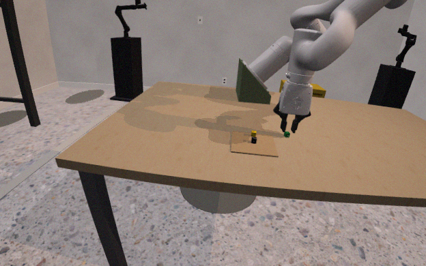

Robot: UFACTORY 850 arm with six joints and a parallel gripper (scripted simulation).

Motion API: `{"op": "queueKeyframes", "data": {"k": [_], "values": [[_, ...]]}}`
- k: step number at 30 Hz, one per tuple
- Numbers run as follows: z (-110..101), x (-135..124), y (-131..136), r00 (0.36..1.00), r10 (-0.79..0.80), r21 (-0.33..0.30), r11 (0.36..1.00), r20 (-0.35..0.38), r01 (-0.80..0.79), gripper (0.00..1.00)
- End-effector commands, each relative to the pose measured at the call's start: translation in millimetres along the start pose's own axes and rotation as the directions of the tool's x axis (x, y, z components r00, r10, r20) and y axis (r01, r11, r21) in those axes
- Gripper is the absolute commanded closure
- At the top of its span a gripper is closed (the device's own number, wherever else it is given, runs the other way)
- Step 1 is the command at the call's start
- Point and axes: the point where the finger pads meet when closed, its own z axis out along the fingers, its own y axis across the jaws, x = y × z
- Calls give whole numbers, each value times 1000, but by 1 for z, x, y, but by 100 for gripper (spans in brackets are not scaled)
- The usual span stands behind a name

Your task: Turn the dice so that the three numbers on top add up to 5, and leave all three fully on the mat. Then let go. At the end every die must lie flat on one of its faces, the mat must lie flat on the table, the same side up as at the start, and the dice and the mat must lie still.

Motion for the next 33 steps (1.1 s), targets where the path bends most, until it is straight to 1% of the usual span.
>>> {"op": "queueKeyframes", "data": {"k": [1, 22, 33], "values": [[-1, -1, 0, 1000, 0, 0, 1000, 1, 0, 69], [0, -1, 0, 1000, 0, 0, 1000, 1, 0, 69], [7, -1, 0, 1000, 0, 0, 1000, 1, 0, 69]]}}
